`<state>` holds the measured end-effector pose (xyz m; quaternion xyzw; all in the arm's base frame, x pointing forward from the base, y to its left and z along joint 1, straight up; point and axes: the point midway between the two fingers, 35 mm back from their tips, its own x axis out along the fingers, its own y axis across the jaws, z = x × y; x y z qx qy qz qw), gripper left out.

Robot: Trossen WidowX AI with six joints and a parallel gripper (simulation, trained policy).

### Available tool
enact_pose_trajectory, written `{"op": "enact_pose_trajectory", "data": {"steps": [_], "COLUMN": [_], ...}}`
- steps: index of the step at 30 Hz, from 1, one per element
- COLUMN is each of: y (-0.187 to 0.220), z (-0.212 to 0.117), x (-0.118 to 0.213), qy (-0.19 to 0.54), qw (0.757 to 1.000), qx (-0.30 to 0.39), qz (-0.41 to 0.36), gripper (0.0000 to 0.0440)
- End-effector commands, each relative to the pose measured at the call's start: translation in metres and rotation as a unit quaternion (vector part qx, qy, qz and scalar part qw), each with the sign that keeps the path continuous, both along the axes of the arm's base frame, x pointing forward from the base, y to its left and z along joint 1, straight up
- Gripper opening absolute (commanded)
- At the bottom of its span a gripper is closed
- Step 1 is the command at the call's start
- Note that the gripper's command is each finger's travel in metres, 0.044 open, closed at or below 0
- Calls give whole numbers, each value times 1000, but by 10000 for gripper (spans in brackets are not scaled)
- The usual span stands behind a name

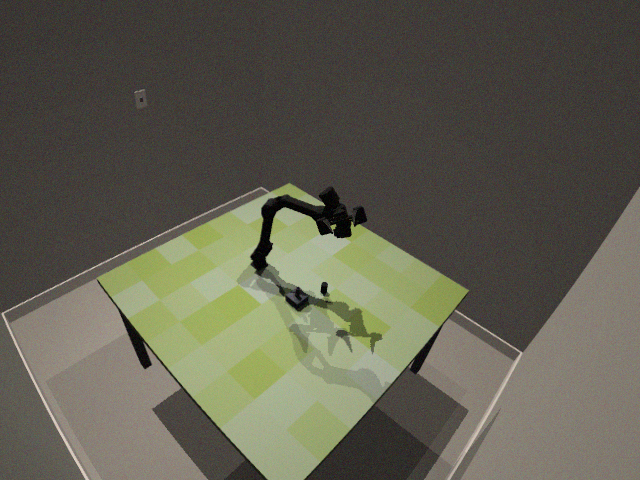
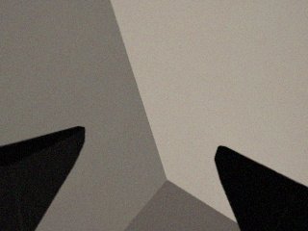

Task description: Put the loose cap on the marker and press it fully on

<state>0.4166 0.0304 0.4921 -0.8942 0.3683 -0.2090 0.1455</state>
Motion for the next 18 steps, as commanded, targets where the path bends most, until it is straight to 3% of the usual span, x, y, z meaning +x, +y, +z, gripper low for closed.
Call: {"op": "enact_pose_trajectory", "data": {"steps": [1,7,18], "y": [1,9,28], "z": [-1,-2,-3], "x": [1,8,18], "qy": [3,22,60], "qw": [1000,999,995], "qx": [-1,-13,-33], "qz": [3,23,70], "gripper": [375,228,243]}}
